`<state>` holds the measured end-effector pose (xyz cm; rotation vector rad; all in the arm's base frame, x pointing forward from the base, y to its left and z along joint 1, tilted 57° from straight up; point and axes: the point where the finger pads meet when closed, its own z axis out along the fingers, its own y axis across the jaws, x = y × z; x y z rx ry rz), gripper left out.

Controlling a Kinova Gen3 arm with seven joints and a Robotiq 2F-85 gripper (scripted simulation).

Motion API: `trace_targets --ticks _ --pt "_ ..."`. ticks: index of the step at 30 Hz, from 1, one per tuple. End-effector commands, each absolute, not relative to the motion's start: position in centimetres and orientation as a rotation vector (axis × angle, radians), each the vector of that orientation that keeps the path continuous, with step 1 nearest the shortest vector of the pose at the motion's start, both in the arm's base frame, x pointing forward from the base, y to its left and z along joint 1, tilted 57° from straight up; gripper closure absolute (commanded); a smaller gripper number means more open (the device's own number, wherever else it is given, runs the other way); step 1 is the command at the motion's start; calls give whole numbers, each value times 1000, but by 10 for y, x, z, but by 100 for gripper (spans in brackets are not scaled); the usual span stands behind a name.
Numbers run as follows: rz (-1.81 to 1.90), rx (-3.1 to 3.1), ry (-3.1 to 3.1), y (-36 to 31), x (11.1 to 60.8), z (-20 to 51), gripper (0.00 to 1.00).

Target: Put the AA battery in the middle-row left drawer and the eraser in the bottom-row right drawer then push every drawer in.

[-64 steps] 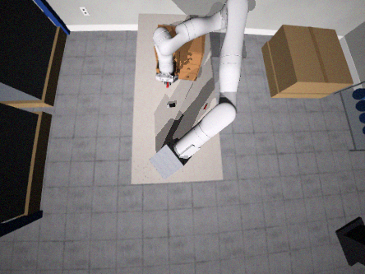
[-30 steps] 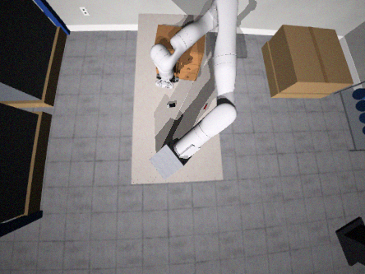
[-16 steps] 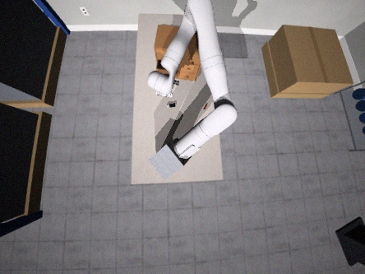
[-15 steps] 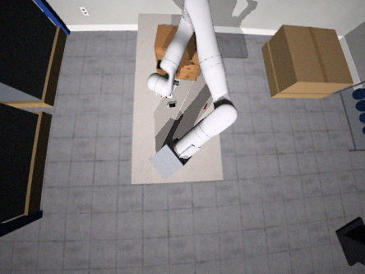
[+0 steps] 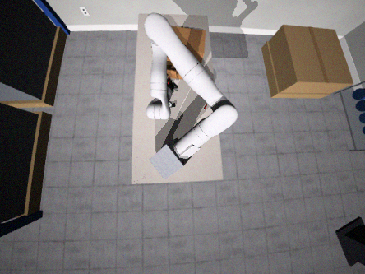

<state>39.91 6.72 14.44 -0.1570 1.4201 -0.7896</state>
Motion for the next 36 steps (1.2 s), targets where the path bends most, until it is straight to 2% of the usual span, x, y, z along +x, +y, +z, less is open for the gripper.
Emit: trace_targets --ticks 1,36 --pt "-806 -236 1371 64 393 127 91" --pt "-758 -311 1185 64 397 129 91"
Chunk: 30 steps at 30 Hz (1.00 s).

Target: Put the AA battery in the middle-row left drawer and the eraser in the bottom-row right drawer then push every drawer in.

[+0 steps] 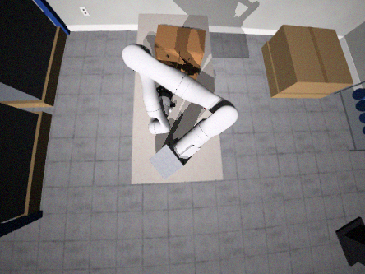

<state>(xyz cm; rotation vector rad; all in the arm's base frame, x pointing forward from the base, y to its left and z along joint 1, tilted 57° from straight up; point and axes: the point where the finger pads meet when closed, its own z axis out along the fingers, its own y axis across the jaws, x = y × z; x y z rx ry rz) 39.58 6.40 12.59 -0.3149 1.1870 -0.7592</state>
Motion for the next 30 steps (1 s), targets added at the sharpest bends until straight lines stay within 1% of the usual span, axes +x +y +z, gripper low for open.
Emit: trace_targets --ticks 1,10,30 --pt "-758 -311 1185 65 399 129 91" --pt "-758 -311 1185 66 412 139 91" --pt "-758 -311 1185 71 465 178 91"
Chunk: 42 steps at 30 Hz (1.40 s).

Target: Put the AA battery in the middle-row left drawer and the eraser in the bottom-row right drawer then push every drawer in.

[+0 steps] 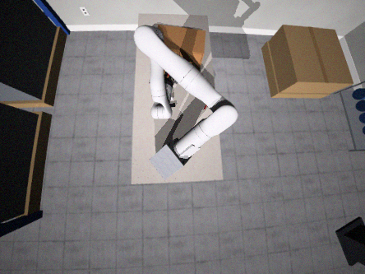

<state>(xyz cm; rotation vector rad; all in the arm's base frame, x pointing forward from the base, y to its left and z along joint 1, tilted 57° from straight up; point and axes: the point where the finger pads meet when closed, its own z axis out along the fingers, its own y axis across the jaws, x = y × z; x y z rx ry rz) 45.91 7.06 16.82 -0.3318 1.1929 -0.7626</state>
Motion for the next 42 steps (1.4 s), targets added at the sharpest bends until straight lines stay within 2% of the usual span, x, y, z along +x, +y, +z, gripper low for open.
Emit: trace_targets --ticks 1,21,42 --pt "-758 -311 1185 71 468 181 91" --pt "-758 -311 1185 75 509 211 91" --pt "-758 -311 1185 76 514 215 91"
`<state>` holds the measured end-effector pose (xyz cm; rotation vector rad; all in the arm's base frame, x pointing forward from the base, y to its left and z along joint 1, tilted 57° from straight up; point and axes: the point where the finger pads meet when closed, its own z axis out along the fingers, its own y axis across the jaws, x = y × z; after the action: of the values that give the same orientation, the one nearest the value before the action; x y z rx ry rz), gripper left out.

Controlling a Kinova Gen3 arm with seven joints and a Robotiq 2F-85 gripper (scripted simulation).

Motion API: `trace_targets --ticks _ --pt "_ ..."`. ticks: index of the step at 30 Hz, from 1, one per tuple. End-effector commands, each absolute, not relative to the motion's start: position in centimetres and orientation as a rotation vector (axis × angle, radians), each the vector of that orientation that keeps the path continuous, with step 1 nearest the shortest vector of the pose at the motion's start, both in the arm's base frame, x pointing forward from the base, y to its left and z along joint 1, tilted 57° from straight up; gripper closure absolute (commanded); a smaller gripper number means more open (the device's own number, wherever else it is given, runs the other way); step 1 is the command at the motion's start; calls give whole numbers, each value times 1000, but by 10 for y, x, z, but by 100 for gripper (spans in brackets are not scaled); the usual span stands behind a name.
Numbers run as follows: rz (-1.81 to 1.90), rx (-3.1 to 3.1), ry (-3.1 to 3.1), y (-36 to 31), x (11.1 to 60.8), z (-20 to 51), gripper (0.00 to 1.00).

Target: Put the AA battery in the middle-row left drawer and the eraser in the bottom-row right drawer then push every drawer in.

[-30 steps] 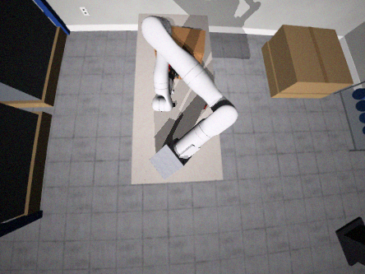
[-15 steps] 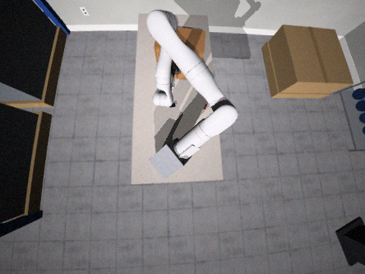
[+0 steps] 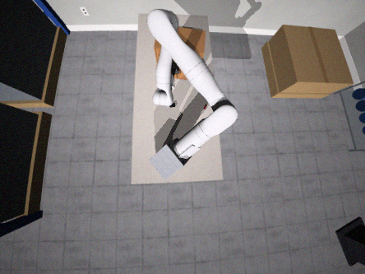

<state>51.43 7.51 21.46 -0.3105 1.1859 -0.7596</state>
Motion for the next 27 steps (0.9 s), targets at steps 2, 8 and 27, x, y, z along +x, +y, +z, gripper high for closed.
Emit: trace_targets --ticks 2,8,27 --pt "-758 -311 1185 76 514 215 91" --pt "-758 -311 1185 76 514 215 91" --pt "-758 -311 1185 76 514 215 0"
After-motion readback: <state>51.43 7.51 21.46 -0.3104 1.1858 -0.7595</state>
